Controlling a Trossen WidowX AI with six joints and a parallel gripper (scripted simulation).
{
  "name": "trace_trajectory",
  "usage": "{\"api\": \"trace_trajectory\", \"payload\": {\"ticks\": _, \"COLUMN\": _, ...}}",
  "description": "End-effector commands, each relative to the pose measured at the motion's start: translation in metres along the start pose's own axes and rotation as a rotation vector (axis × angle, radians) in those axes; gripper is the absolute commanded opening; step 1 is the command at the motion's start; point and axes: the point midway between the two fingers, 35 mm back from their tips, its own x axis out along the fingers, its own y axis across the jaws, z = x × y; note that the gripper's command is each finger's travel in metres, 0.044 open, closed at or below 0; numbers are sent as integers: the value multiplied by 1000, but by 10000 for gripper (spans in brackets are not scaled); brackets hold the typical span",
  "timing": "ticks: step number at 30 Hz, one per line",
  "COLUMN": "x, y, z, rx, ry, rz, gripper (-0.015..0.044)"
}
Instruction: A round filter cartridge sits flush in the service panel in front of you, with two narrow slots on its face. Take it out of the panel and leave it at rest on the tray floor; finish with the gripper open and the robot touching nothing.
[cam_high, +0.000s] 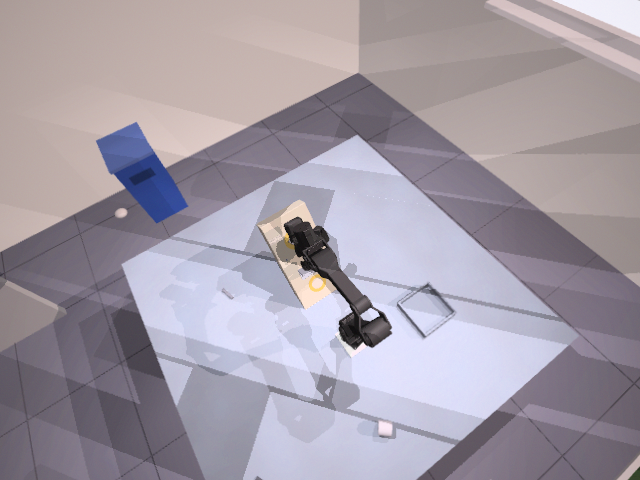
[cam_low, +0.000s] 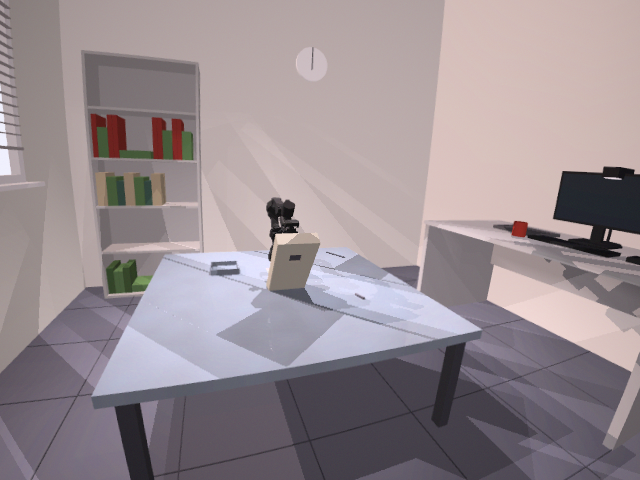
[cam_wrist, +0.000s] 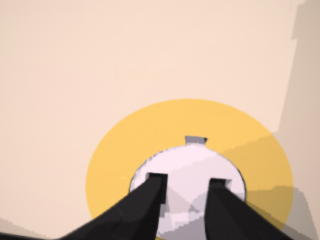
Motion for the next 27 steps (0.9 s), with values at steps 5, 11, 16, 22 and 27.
{"api": "trace_trajectory", "payload": {"ticks": 5, "x": 12, "y": 2, "z": 0, "rx": -2, "ry": -2, "rz": 3, "gripper": 89}}
{"api": "trace_trajectory", "payload": {"ticks": 11, "x": 0, "y": 0, "z": 0, "rx": 0, "ry": 0, "rz": 0, "gripper": 55}}
{"api": "trace_trajectory", "payload": {"ticks": 16, "x": 0, "y": 0, "z": 0, "rx": 0, "ry": 0, "rz": 0, "gripper": 2}}
{"api": "trace_trajectory", "payload": {"ticks": 22, "x": 6, "y": 1, "z": 0, "rx": -67, "ry": -1, "rz": 2, "gripper": 0}}
{"api": "trace_trajectory", "payload": {"ticks": 27, "x": 11, "y": 2, "z": 0, "rx": -234, "ry": -2, "rz": 3, "gripper": 0}}
